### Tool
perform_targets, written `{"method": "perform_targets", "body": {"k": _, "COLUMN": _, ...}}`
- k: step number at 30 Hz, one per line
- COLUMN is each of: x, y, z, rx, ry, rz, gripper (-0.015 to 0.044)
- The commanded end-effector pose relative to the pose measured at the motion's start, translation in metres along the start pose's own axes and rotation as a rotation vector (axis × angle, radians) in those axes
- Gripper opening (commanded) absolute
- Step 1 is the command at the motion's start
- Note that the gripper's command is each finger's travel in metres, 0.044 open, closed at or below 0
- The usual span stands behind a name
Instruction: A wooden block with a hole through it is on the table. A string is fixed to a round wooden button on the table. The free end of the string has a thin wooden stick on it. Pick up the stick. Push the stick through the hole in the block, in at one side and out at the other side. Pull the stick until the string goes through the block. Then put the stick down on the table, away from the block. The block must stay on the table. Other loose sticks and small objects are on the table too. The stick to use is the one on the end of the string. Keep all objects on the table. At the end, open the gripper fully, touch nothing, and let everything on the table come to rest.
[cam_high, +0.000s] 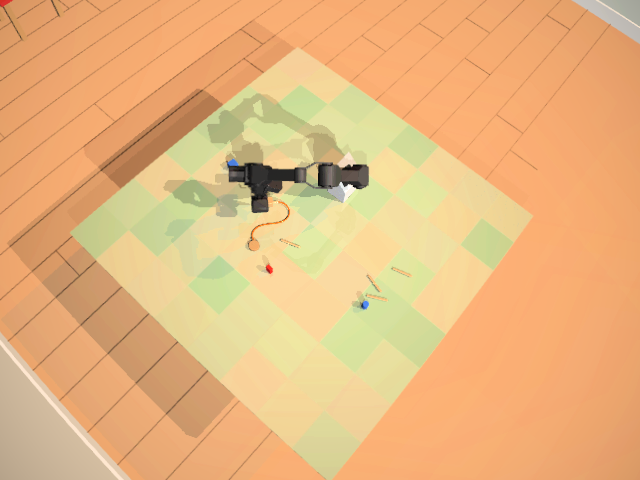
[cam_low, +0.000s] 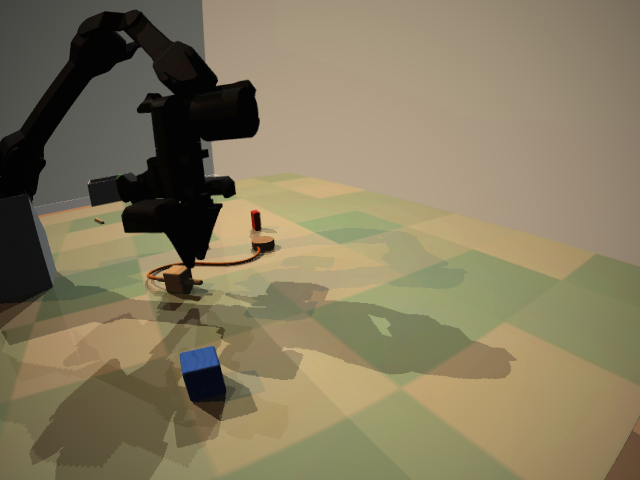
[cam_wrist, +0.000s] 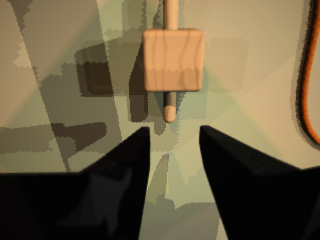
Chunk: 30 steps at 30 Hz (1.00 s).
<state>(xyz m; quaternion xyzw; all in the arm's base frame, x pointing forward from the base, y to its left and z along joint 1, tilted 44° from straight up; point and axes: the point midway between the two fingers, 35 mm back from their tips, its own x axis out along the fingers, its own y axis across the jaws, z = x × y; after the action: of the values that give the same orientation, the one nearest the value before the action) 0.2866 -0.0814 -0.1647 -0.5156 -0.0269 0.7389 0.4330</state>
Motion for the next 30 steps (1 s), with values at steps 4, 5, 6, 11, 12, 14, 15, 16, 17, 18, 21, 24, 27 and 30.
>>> {"method": "perform_targets", "body": {"k": 4, "x": 0.018, "y": 0.001, "z": 0.004, "rx": 0.009, "ry": -0.014, "rz": -0.006, "gripper": 0.0124}}
{"method": "perform_targets", "body": {"k": 5, "x": 0.019, "y": 0.001, "z": 0.004, "rx": 0.009, "ry": -0.014, "rz": -0.006, "gripper": 0.0124}}
{"method": "perform_targets", "body": {"k": 6, "x": 0.021, "y": 0.001, "z": 0.005, "rx": 0.009, "ry": -0.014, "rz": -0.006, "gripper": 0.0124}}
{"method": "perform_targets", "body": {"k": 11, "x": 0.029, "y": 0.001, "z": 0.006, "rx": 0.009, "ry": -0.015, "rz": -0.006, "gripper": 0.0124}}
{"method": "perform_targets", "body": {"k": 12, "x": 0.031, "y": 0.001, "z": 0.006, "rx": 0.009, "ry": -0.015, "rz": -0.006, "gripper": 0.0124}}
{"method": "perform_targets", "body": {"k": 14, "x": 0.034, "y": 0.001, "z": 0.006, "rx": 0.009, "ry": -0.015, "rz": -0.007, "gripper": 0.0124}}
{"method": "perform_targets", "body": {"k": 15, "x": 0.034, "y": 0.001, "z": 0.006, "rx": 0.009, "ry": -0.016, "rz": -0.007, "gripper": 0.0124}}
{"method": "perform_targets", "body": {"k": 16, "x": 0.035, "y": 0.001, "z": 0.006, "rx": 0.009, "ry": -0.016, "rz": -0.007, "gripper": 0.0124}}
{"method": "perform_targets", "body": {"k": 17, "x": 0.035, "y": 0.001, "z": 0.006, "rx": 0.009, "ry": -0.016, "rz": -0.007, "gripper": 0.0124}}
{"method": "perform_targets", "body": {"k": 18, "x": 0.035, "y": 0.001, "z": 0.006, "rx": 0.009, "ry": -0.016, "rz": -0.007, "gripper": 0.0124}}
{"method": "perform_targets", "body": {"k": 21, "x": 0.035, "y": 0.001, "z": 0.006, "rx": 0.009, "ry": -0.016, "rz": -0.007, "gripper": 0.0124}}
{"method": "perform_targets", "body": {"k": 24, "x": 0.035, "y": 0.001, "z": 0.006, "rx": 0.009, "ry": -0.016, "rz": -0.007, "gripper": 0.0124}}
{"method": "perform_targets", "body": {"k": 27, "x": 0.035, "y": 0.001, "z": 0.006, "rx": 0.009, "ry": -0.016, "rz": -0.007, "gripper": 0.0124}}
{"method": "perform_targets", "body": {"k": 30, "x": 0.033, "y": 0.001, "z": 0.005, "rx": 0.004, "ry": -0.013, "rz": -0.002, "gripper": 0.0098}}
